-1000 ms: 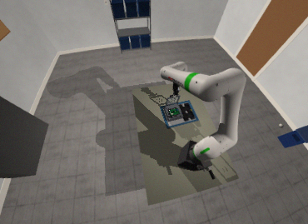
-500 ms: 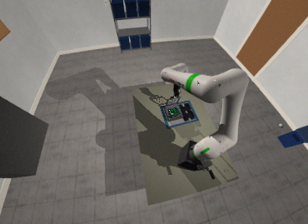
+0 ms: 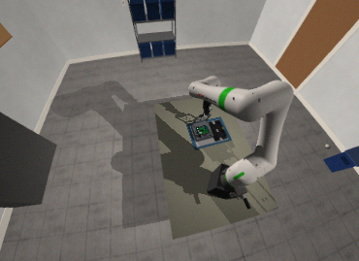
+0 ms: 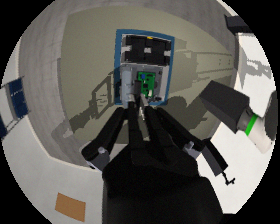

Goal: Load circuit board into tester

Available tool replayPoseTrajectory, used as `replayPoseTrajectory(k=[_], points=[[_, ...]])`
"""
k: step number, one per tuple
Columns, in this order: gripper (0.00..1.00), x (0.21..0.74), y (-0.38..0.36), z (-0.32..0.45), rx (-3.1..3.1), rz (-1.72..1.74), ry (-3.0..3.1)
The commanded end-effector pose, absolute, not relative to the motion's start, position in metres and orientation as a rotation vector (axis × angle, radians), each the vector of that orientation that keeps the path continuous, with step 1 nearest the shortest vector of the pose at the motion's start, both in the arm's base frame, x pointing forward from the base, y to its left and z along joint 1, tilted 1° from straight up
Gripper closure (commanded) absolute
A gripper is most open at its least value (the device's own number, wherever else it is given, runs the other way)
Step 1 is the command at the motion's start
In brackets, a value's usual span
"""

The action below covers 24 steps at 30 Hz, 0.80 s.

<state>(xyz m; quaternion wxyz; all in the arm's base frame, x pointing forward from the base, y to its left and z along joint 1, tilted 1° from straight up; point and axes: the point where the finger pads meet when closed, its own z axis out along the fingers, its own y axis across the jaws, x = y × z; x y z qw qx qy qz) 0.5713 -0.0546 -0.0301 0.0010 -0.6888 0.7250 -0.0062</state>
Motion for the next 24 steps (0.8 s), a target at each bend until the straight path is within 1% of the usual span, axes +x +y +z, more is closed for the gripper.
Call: replayPoseTrajectory(k=[1, 24], points=[[1.00, 0.565, -0.054, -0.032, -2.162, -0.020, 2.276], [1.00, 0.532, -0.053, -0.045, -2.162, -0.020, 2.276]])
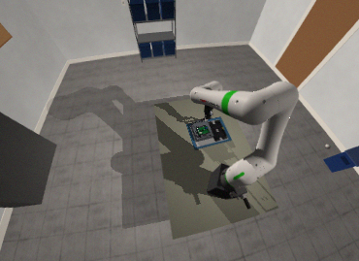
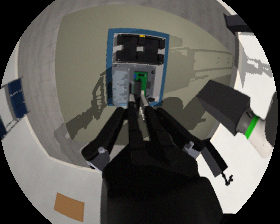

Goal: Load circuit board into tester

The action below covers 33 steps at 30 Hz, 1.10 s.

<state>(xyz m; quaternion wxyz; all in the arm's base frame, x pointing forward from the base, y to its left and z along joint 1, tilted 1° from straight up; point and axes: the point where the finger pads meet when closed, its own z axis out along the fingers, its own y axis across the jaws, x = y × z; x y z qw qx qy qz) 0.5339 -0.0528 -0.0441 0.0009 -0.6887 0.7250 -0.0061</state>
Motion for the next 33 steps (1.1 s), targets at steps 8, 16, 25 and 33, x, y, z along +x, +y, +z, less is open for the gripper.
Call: replayPoseTrajectory(k=[8, 16, 25, 33], points=[[1.00, 0.518, -0.052, -0.053, -2.162, -0.020, 2.276], [1.00, 0.506, -0.051, -0.061, -2.162, -0.020, 2.276], [1.00, 0.492, -0.051, -0.073, -2.162, -0.020, 2.276], [1.00, 0.480, -0.050, -0.084, -2.162, -0.020, 2.276]])
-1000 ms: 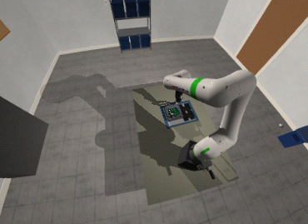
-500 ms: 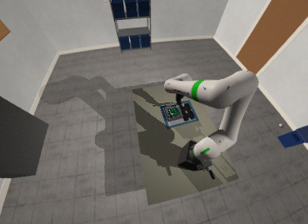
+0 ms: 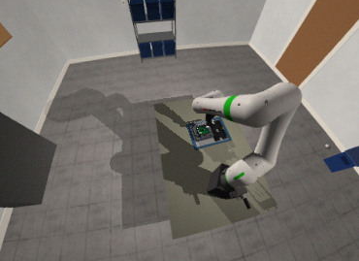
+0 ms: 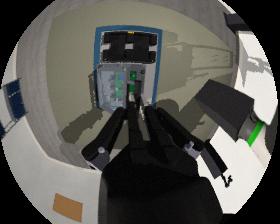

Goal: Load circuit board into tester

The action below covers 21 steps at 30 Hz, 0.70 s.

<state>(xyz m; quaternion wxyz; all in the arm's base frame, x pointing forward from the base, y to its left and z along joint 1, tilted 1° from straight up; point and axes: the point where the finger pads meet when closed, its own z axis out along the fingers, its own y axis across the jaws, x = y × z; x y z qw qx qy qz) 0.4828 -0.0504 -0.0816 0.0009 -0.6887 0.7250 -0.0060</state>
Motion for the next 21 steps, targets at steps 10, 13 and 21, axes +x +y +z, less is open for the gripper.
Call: replayPoseTrajectory(k=[10, 13, 21], points=[[1.00, 0.466, -0.050, -0.102, -2.162, -0.020, 2.276], [1.00, 0.461, -0.050, -0.109, -2.162, -0.020, 2.276], [1.00, 0.454, -0.049, -0.122, -2.162, -0.020, 2.276]])
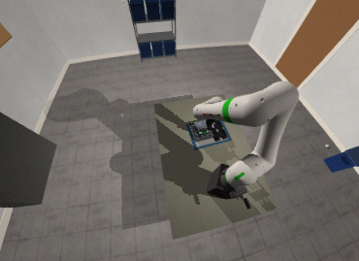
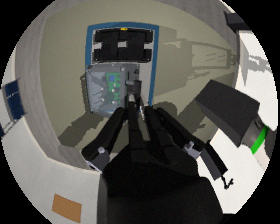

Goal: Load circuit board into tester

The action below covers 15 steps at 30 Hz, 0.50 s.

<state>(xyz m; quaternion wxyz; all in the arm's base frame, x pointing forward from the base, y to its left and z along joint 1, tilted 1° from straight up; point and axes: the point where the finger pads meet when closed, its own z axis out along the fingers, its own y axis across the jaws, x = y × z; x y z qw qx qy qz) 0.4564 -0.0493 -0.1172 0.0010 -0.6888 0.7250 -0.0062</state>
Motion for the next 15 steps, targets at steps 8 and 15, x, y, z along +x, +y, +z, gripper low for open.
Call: replayPoseTrajectory(k=[8, 15], points=[[1.00, 0.446, -0.049, -0.138, -2.162, -0.020, 2.276], [1.00, 0.442, -0.049, -0.148, -2.162, -0.020, 2.276]])
